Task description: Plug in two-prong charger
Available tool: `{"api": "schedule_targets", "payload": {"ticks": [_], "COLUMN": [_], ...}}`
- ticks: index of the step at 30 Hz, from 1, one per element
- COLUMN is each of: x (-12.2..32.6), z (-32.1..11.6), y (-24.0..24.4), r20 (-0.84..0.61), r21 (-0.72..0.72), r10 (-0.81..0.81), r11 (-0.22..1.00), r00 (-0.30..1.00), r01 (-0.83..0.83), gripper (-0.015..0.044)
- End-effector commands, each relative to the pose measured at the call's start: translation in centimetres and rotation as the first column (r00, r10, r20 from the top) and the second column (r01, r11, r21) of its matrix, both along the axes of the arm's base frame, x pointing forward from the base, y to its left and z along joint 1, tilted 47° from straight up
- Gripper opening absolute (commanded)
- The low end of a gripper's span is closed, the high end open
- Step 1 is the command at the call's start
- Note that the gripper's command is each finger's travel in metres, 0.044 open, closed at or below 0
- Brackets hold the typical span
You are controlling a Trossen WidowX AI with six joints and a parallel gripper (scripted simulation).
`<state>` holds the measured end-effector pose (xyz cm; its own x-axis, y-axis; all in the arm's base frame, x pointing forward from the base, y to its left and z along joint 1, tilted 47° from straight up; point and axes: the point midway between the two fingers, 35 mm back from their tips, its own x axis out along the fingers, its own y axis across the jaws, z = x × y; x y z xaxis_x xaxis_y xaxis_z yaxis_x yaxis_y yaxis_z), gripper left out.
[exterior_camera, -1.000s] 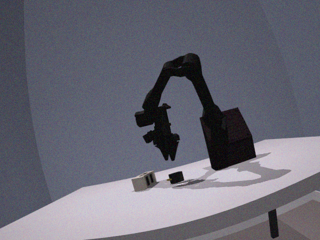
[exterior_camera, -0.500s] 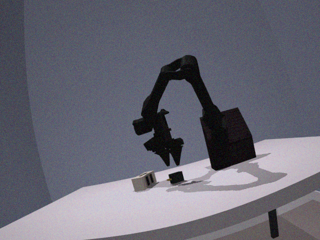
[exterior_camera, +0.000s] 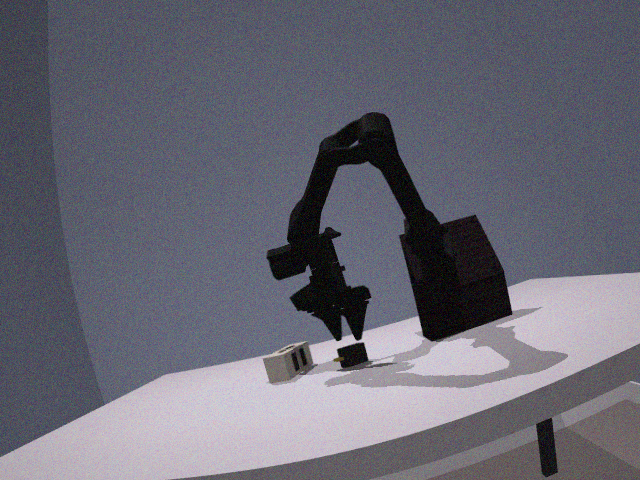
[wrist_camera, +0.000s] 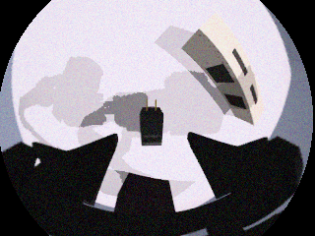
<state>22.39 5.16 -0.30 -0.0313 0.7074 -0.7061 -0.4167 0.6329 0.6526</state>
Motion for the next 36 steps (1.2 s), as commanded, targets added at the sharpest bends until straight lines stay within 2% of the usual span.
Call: {"api": "schedule_targets", "payload": {"ticks": [1,26,36], "x": [-0.1,-0.1,0.0], "z": [-0.5,-2.9,-2.7], "y": [0.5,3.3,3.1], "r20": [-0.011,-0.011,-0.001], "r21": [0.005,0.008,0.004], "r10": [-0.001,-0.001,0.002], "r11": [1.0,1.0,1.0], "r00": [1.0,1.0,1.0], "r01": [0.001,0.001,-0.002], "gripper": [0.044,0.044,0.0177]}}
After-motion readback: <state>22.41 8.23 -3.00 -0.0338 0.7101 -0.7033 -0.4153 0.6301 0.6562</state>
